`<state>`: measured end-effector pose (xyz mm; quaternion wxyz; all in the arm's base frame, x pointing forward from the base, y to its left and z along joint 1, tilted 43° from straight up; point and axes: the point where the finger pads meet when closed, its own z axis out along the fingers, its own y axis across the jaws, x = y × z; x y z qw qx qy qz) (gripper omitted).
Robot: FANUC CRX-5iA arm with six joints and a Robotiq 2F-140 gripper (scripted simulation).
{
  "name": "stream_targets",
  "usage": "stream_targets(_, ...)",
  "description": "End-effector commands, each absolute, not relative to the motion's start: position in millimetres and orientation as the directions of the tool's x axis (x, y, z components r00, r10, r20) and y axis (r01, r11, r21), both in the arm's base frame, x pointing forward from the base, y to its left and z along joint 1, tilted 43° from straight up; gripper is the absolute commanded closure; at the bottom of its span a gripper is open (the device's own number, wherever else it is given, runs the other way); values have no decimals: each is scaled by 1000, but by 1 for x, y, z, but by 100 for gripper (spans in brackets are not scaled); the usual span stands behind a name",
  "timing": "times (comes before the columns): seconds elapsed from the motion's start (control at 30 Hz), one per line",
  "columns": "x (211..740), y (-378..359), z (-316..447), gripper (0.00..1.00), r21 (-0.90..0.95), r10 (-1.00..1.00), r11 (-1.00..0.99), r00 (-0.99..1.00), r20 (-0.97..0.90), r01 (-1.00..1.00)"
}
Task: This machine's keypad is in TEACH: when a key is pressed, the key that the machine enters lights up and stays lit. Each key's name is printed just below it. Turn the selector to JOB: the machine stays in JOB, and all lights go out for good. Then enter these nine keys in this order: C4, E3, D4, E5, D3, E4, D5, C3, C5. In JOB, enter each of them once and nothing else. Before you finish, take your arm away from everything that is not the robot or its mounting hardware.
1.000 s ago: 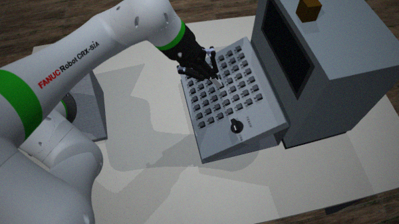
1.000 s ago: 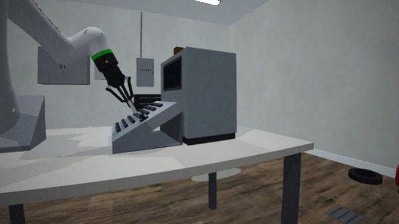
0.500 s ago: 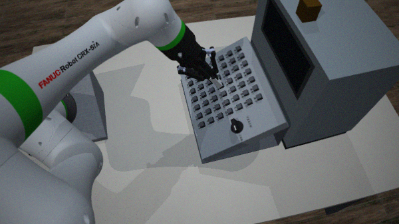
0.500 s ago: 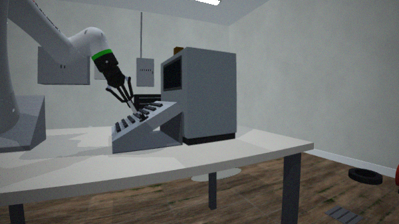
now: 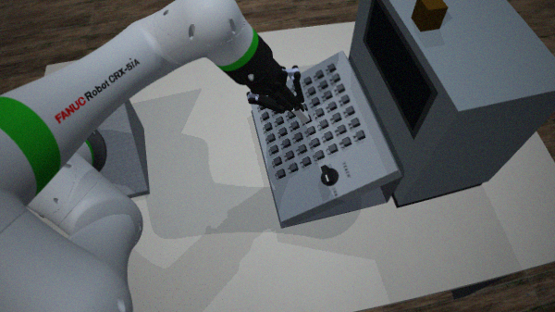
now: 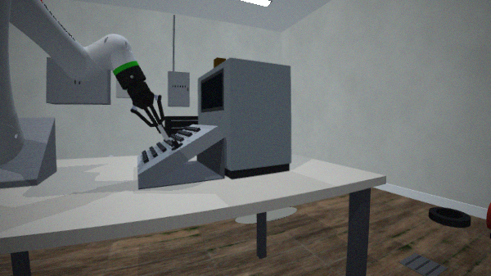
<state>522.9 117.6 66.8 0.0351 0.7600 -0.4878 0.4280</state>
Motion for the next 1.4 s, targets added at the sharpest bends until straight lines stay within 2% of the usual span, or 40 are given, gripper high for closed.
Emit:
stream_targets(0.0,524,117,66,100,-365,-712,-522,158,685,-771)
stream_targets(1.37,530,112,59,100,-365,-712,-522,158,685,-771)
